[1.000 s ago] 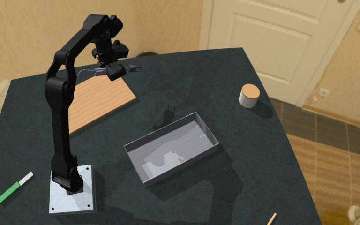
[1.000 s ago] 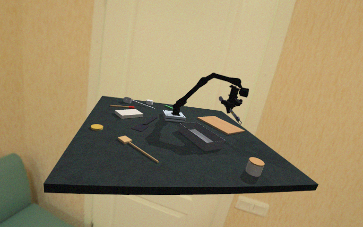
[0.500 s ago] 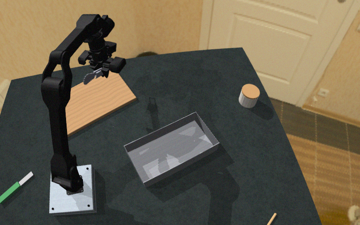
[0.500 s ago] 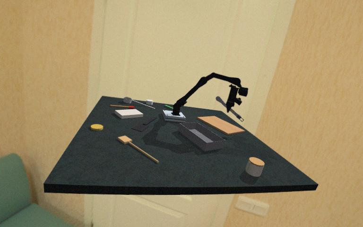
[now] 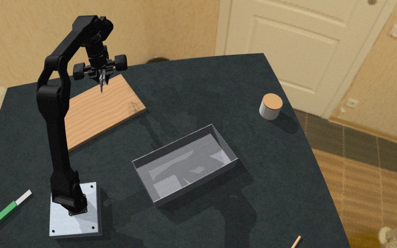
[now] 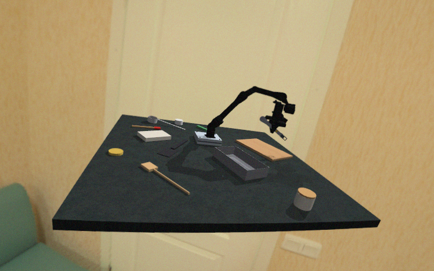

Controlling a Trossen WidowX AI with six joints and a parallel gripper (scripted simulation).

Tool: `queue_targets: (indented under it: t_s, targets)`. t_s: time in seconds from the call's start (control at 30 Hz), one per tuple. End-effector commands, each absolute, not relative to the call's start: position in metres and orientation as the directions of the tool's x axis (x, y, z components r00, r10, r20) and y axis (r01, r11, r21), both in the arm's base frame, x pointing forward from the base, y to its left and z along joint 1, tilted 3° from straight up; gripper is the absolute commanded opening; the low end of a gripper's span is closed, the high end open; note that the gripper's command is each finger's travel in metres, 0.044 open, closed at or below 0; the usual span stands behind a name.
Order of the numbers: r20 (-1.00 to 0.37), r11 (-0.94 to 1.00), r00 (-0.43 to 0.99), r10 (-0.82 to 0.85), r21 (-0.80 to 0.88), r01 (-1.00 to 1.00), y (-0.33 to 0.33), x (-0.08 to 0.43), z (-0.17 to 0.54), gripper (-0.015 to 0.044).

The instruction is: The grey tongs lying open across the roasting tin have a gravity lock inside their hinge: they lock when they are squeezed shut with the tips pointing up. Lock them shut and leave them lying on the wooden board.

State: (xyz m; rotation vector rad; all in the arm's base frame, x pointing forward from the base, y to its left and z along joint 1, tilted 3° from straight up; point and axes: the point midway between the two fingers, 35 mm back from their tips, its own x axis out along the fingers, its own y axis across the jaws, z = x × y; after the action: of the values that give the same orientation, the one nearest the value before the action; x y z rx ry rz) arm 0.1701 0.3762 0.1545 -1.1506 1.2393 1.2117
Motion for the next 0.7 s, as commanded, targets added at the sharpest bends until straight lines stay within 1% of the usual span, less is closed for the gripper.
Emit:
queue_targets:
  t_s: [0.0,0.33,0.67]
  targets:
    - [-0.999,-0.151,-0.033,0.034,0.027,-0.988,0.38,0.16,0.16,-0.015]
    - [-0.999,-0.517,-0.034,0.035,0.011,-0.856,0.385,0.143,0.16,-0.015]
    - [-0.999,-0.805,-0.036,0.035,-0.006,-0.593,0.39,0.126,0.161,-0.015]
